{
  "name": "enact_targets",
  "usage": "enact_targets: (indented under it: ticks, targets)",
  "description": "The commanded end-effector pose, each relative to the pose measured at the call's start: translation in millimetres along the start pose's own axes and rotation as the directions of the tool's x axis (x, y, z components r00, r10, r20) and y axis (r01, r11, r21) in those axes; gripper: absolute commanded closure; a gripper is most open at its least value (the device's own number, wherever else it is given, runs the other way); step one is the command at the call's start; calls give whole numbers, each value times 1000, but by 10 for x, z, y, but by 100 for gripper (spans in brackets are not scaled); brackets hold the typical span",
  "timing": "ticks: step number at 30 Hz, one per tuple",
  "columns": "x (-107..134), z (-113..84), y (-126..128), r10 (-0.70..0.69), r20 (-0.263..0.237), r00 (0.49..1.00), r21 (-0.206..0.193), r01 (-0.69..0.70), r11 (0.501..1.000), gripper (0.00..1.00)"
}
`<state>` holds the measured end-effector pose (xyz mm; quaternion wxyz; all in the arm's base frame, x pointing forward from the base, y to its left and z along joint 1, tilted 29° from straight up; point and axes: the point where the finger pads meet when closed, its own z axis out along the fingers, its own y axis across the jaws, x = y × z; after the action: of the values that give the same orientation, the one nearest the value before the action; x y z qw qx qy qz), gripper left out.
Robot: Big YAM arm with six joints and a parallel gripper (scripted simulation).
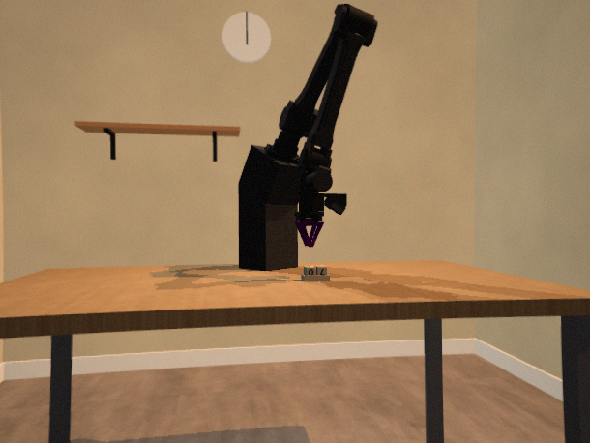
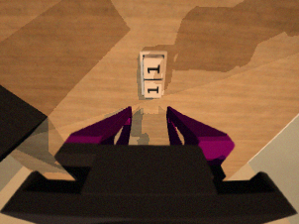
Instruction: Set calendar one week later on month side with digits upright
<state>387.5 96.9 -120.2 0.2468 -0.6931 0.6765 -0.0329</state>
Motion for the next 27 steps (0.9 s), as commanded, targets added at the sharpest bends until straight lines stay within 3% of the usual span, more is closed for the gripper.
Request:
enact_targets:
  ticks: [1,27]
  targets:
    - [-27,62,-68,1,5,1000,15,-1,1000,55]
    - [1,380,-72,8,2,1000,16,-8,1000,55]
